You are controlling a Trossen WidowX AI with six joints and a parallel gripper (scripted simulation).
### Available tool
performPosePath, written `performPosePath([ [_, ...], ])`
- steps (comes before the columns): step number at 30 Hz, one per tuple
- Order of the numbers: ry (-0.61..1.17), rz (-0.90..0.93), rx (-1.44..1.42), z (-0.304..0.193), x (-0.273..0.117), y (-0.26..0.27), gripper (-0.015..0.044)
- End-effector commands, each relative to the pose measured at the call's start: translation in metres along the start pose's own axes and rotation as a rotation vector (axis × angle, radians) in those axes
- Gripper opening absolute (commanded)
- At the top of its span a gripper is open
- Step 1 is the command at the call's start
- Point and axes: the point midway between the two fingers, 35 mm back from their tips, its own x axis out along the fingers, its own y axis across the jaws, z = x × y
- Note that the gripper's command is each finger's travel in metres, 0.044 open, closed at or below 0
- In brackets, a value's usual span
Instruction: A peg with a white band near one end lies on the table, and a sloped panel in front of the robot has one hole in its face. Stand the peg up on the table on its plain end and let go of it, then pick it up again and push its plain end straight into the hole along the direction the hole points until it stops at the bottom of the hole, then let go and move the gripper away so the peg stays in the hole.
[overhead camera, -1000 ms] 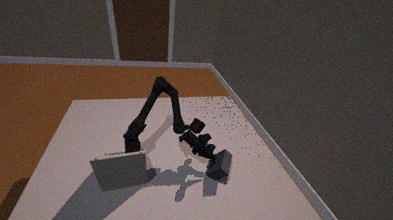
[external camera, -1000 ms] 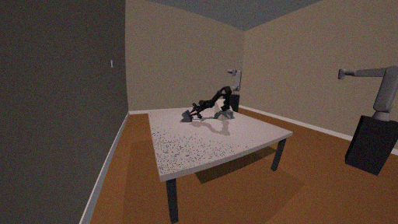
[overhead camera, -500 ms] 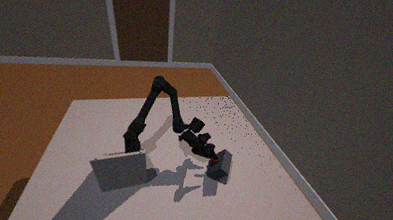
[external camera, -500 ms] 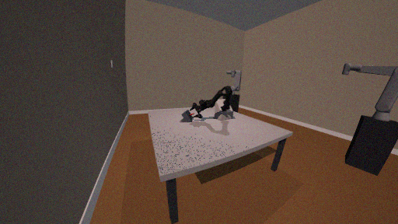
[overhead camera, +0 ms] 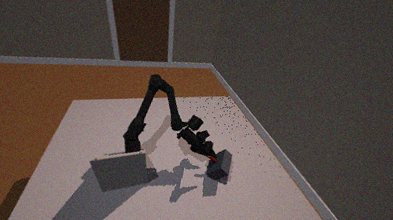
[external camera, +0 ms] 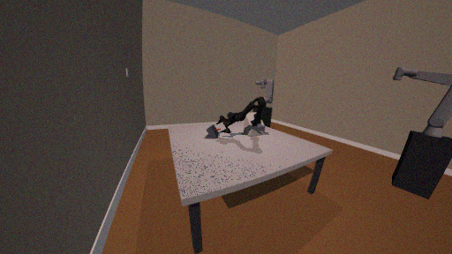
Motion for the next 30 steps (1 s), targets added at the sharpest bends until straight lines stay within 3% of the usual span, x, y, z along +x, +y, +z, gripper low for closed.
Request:
performPosePath([
  [1,0.001,0.004,-0.003,0.0,-0.006,0.001,0.044],
  [30,0.002,0.001,0.0,0.004,-0.032,-0.001,0.044],
])
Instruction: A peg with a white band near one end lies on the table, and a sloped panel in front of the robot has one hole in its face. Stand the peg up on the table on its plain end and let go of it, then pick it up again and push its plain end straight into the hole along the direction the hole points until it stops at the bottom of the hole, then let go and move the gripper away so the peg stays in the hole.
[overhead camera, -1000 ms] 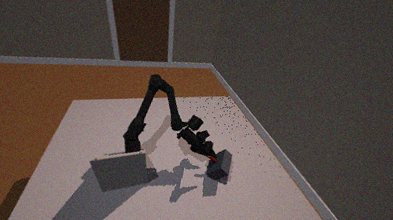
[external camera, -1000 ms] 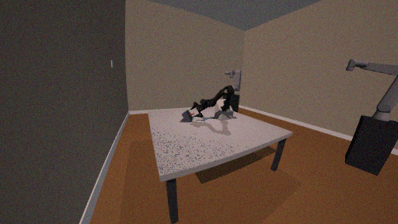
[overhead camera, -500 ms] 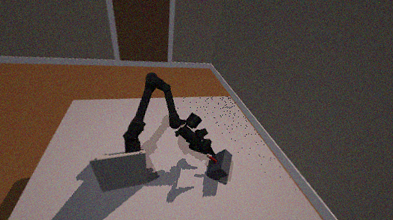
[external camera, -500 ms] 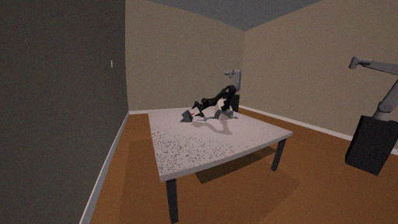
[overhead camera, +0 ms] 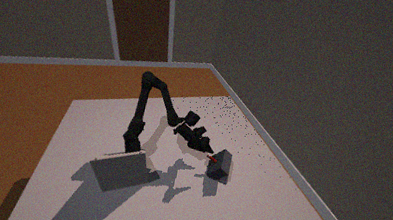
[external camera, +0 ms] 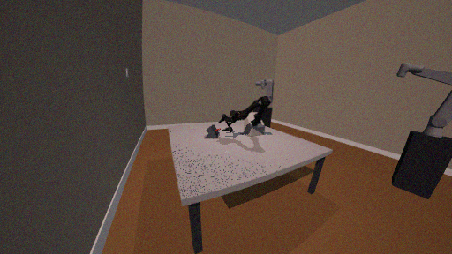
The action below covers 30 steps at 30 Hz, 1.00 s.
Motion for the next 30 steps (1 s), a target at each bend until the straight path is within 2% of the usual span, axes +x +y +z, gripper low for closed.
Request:
performPosePath([
  [1,0.001,0.005,-0.005,0.0,-0.005,0.001,0.044],
  [30,0.002,0.002,-0.003,0.002,-0.03,-0.001,0.044],
])
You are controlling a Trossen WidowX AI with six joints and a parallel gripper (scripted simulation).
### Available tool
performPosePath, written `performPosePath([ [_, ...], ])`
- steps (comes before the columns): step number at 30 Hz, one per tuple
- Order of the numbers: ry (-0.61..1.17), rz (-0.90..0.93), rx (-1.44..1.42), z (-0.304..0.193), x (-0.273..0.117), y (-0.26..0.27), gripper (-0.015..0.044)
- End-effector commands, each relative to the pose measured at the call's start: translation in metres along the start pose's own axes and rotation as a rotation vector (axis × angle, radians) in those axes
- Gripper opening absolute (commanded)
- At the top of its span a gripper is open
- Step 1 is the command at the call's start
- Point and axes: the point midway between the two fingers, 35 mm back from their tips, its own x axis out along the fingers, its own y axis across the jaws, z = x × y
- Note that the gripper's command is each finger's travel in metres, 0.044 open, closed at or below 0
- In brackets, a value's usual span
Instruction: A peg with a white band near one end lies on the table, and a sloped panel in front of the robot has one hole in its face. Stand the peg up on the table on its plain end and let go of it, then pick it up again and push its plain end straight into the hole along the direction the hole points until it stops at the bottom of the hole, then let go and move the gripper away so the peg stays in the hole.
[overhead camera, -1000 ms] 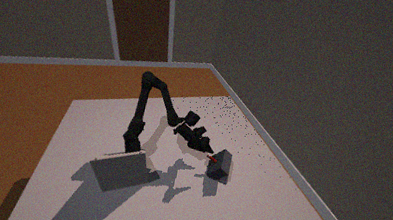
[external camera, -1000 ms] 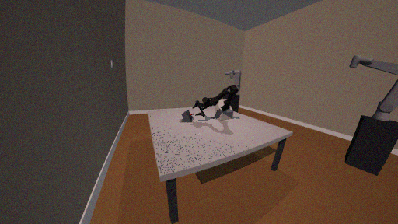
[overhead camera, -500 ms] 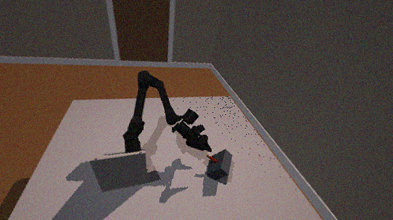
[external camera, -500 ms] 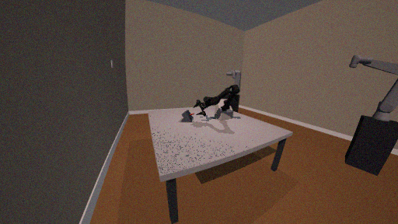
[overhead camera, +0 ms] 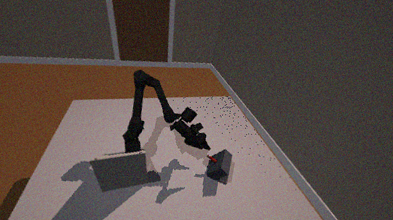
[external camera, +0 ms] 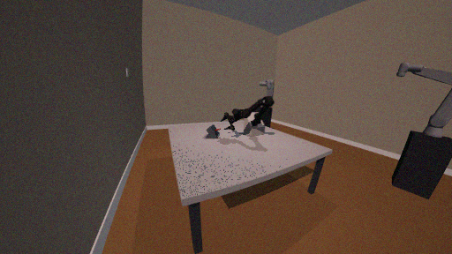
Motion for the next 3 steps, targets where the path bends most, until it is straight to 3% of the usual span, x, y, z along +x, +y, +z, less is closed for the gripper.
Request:
performPosePath([
  [1,0.0,0.005,-0.006,-0.0002,-0.0051,0.0008,0.044],
  [3,0.0,0.005,-0.005,-0.0001,-0.0067,0.0006,0.044],
])
